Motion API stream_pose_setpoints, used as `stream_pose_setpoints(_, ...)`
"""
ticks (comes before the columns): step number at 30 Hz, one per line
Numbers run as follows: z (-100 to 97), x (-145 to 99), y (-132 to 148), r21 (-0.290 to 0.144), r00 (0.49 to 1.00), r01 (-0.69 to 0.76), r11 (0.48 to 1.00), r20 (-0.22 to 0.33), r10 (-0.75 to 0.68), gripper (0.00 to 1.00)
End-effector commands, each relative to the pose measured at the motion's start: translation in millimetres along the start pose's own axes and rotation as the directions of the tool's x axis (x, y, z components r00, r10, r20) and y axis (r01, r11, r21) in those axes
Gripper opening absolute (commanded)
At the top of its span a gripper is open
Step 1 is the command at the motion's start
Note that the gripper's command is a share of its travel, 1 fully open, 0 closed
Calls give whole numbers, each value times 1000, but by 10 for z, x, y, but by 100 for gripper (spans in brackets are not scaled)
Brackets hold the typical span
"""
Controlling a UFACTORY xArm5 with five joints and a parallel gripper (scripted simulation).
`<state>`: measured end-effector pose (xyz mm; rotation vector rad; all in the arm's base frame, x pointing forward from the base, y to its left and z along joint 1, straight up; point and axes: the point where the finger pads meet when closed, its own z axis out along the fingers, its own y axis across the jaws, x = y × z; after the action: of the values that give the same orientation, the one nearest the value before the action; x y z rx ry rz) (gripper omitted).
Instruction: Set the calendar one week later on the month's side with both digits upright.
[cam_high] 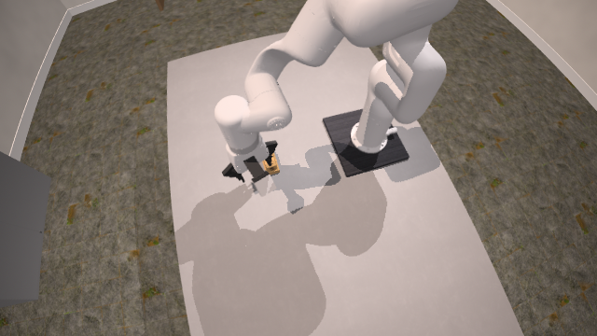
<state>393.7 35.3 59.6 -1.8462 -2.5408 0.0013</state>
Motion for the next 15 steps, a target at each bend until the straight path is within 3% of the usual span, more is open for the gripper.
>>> stream_pose_setpoints(1, -17, -73, 17, -2, 995, -102, 995, 0, 102, 100)
stream_pose_setpoints(6, -42, -280, 37, -2, 979, -206, 979, 0, 206, 100)
stream_pose_setpoints(11, -43, -292, 37, -2, 976, -217, 976, 0, 217, 100)
stream_pose_setpoints(15, -49, -355, 39, -2, 938, -346, 938, 0, 346, 100)
